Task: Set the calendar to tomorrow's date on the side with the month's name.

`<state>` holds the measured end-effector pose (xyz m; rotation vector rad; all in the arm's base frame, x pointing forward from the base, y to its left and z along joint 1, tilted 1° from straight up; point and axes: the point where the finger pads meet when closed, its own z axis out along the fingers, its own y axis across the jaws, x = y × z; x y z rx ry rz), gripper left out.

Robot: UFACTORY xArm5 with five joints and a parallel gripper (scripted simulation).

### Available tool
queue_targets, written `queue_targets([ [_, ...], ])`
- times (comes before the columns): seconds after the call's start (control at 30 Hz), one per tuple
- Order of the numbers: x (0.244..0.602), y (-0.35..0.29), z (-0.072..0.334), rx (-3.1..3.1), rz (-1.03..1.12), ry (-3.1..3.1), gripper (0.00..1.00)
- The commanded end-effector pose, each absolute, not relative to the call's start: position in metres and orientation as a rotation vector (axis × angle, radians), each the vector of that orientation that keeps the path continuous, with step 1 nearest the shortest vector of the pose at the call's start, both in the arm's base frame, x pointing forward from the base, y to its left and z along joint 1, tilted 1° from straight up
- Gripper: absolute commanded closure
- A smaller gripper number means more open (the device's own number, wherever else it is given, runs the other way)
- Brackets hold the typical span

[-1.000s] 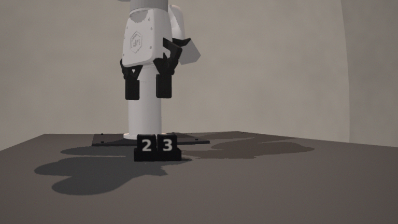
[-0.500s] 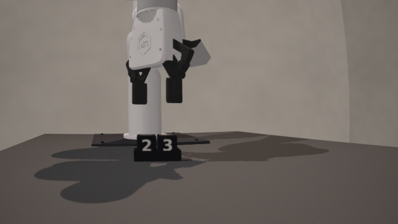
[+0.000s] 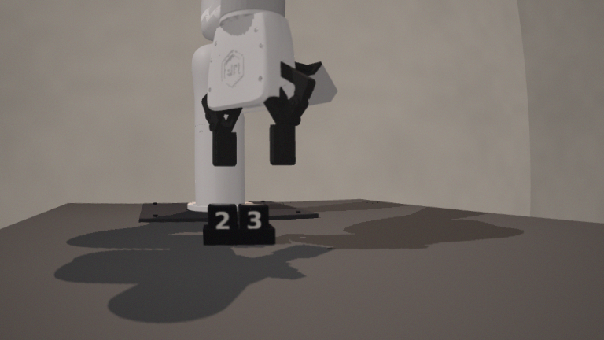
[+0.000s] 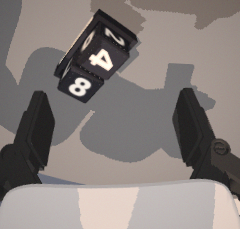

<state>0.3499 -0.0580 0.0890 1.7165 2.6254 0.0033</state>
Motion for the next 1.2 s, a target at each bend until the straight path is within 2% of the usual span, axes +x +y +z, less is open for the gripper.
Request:
queue_targets([
  [0.0, 0.361, -0.056, 0.087, 1.716, 0.005, 2.624, 0.0],
  [0.4, 0.387, -0.051, 0.079, 1.716, 0.005, 2.624, 0.0],
  [1.17, 0.387, -0.051, 0.079, 1.716, 0.005, 2.624, 0.0],
])
